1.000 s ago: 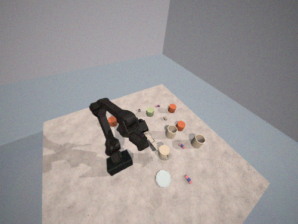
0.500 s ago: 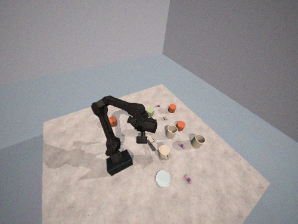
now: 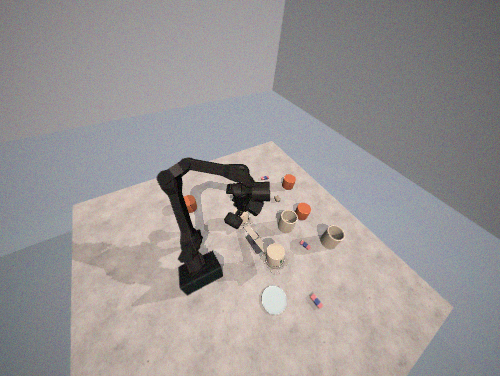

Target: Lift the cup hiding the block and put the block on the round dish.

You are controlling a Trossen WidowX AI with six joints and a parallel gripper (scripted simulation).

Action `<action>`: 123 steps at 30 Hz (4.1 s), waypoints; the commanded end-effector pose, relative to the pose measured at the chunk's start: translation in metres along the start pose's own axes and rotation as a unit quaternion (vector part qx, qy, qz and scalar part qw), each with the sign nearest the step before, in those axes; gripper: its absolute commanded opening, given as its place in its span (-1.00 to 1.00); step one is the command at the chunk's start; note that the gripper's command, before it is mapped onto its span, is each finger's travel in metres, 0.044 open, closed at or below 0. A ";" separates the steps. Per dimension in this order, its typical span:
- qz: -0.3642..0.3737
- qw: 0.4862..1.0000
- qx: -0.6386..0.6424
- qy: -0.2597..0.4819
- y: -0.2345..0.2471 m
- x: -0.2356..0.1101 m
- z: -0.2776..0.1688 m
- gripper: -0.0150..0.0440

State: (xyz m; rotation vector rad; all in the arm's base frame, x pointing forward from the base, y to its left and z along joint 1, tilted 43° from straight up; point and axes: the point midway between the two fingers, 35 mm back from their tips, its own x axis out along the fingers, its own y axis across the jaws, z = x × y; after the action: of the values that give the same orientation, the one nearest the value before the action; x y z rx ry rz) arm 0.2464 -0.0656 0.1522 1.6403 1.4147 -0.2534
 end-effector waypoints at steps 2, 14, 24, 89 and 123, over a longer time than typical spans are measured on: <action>-0.032 0.997 0.068 0.000 0.015 0.013 -0.010 1.00; -0.092 0.970 0.225 -0.012 0.040 0.045 -0.040 1.00; -0.092 0.970 0.225 -0.011 0.037 0.059 -0.041 1.00; -0.089 0.969 0.229 -0.013 0.030 0.110 -0.041 -0.45; -0.079 0.965 0.249 -0.022 0.041 0.067 -0.035 -0.49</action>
State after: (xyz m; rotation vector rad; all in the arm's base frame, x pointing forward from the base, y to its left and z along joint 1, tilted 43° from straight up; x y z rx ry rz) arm 0.2852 0.0139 0.1398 1.8970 1.5490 -0.8062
